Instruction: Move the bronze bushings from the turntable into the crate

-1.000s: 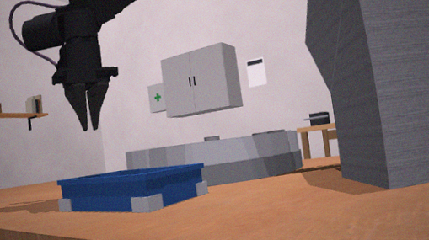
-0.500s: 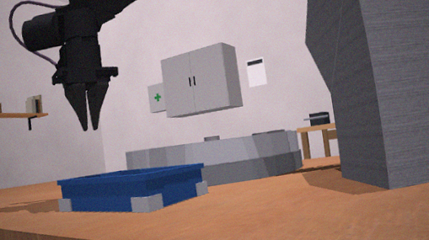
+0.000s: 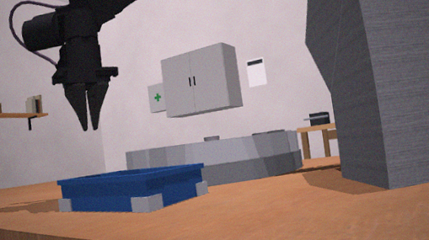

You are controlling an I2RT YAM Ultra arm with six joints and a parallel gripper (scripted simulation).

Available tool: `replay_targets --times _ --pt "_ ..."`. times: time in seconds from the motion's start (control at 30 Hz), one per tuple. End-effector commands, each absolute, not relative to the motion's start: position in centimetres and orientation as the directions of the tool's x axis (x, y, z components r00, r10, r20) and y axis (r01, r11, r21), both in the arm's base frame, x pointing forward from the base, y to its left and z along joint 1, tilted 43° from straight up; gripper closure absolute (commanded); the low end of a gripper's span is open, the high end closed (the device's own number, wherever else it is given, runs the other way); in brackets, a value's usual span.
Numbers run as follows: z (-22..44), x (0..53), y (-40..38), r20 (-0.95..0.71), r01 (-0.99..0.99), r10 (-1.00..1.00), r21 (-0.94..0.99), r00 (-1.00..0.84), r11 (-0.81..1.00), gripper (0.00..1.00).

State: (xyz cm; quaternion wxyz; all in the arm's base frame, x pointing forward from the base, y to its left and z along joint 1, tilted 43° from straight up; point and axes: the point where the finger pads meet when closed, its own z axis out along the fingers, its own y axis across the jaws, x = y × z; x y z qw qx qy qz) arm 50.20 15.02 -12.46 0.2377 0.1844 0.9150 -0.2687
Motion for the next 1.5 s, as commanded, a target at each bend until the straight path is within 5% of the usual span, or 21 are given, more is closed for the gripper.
replay_targets --times 0.0,0.47,0.5,0.77,1.47 --pt "-10.0 50.6 17.5 -0.574 0.459 0.189 -0.372 -0.797 0.807 0.84" --pt "-10.0 50.6 17.5 -0.574 0.459 0.189 -0.372 -0.797 0.807 0.84" --pt "-9.9 50.5 17.5 -0.572 0.458 0.188 -0.374 -0.798 0.807 0.0" --pt "-4.9 48.0 21.3 -0.576 0.46 0.193 -0.363 -0.794 0.81 0.0" --pt "-5.0 47.3 21.9 -0.564 0.453 0.185 -0.383 -0.805 0.805 0.0"
